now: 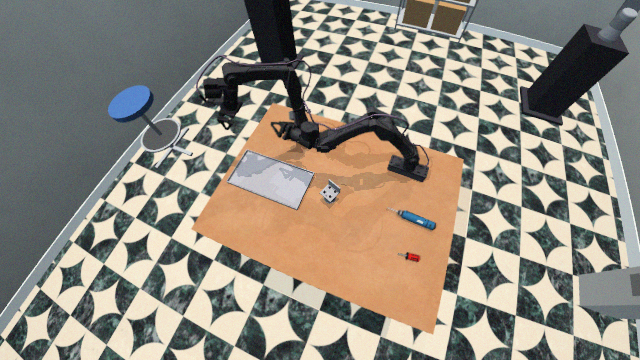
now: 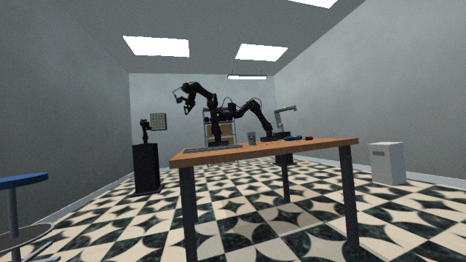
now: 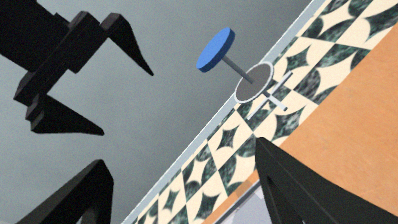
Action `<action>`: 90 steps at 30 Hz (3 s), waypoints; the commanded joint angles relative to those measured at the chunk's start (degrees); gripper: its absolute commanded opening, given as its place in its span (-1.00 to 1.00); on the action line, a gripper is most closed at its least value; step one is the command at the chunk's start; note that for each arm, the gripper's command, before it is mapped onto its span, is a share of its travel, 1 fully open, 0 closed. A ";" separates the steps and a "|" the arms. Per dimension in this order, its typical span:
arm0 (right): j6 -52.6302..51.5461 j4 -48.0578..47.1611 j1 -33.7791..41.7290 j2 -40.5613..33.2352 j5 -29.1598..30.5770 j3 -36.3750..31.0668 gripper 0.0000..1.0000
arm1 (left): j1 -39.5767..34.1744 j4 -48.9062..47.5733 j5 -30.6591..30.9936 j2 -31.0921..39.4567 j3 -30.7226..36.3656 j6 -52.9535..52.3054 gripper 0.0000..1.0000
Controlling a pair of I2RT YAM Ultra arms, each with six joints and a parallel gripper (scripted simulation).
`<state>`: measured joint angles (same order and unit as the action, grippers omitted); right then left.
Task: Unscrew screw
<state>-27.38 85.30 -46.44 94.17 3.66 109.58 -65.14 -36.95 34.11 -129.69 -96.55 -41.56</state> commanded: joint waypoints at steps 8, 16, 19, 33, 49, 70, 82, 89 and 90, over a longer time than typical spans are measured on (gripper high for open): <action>-0.01 -0.19 0.00 -0.38 0.02 0.34 1.00 | 2.30 1.07 -1.44 2.69 2.59 2.91 0.30; -0.01 -0.19 0.00 -0.38 0.02 0.34 1.00 | 9.74 7.07 -4.29 5.98 4.61 11.83 0.30; -0.01 -0.19 0.00 -0.38 0.02 0.34 1.00 | 11.71 10.41 -4.81 6.12 3.84 13.73 0.30; -0.01 -0.19 0.00 -0.38 0.02 0.34 1.00 | 20.85 18.58 -8.56 10.26 9.09 25.00 0.30; -0.01 -0.19 0.00 -0.38 0.02 0.34 1.00 | 30.99 29.19 -12.49 14.39 13.45 37.12 0.30; -0.01 -0.19 0.00 -0.38 0.02 0.34 1.00 | 45.24 45.18 -17.54 18.96 17.37 53.17 0.30; -0.01 -0.19 0.00 -0.38 0.02 0.34 1.00 | 52.17 52.12 -20.68 22.60 22.72 62.45 0.30; -0.01 -0.19 0.00 -0.38 0.02 0.34 1.00 | 56.19 57.43 -21.77 23.17 21.76 66.23 0.30; -0.01 -0.19 0.00 -0.38 0.02 0.34 1.00 | 56.19 57.43 -21.77 23.17 21.76 66.23 0.30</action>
<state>-27.38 85.30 -46.44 94.17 3.66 109.58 -8.36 18.17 12.58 -108.27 -73.63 22.74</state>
